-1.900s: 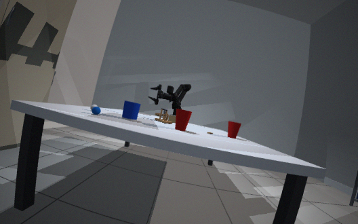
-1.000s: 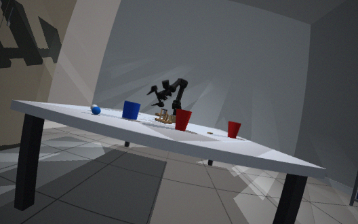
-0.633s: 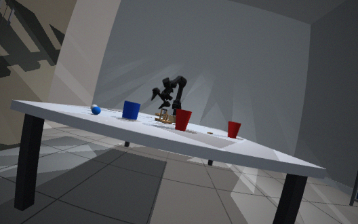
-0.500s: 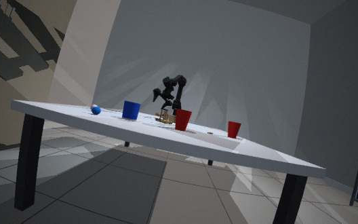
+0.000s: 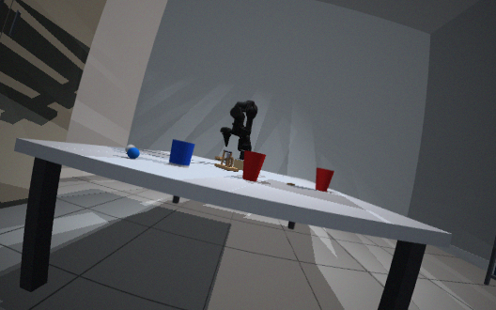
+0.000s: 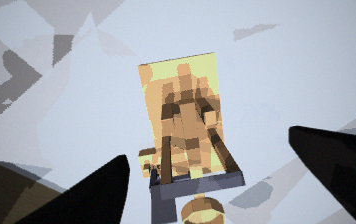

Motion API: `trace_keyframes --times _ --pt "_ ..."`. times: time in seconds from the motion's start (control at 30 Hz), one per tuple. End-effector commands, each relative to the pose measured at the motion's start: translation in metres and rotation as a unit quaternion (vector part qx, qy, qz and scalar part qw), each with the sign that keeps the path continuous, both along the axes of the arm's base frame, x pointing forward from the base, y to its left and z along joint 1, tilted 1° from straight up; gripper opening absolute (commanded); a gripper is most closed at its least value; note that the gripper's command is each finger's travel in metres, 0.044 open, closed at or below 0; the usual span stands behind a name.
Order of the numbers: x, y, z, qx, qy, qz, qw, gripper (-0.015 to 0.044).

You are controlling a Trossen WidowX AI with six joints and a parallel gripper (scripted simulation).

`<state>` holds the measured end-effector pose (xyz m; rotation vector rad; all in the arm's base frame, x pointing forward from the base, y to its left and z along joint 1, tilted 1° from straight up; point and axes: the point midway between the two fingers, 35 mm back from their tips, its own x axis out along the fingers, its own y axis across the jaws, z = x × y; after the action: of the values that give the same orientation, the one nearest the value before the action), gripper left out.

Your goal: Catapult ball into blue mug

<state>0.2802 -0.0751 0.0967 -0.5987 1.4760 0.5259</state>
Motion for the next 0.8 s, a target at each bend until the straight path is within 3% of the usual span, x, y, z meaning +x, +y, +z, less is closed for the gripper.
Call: trace_keyframes --times 0.0,0.13,0.77 --pt "0.000 0.004 0.001 0.009 0.008 -0.003 1.000 0.0440" --pt "0.000 0.003 -0.041 0.009 0.008 -0.002 1.000 0.0440" --pt "0.002 0.002 -0.065 0.009 0.008 -0.002 1.000 0.0440"
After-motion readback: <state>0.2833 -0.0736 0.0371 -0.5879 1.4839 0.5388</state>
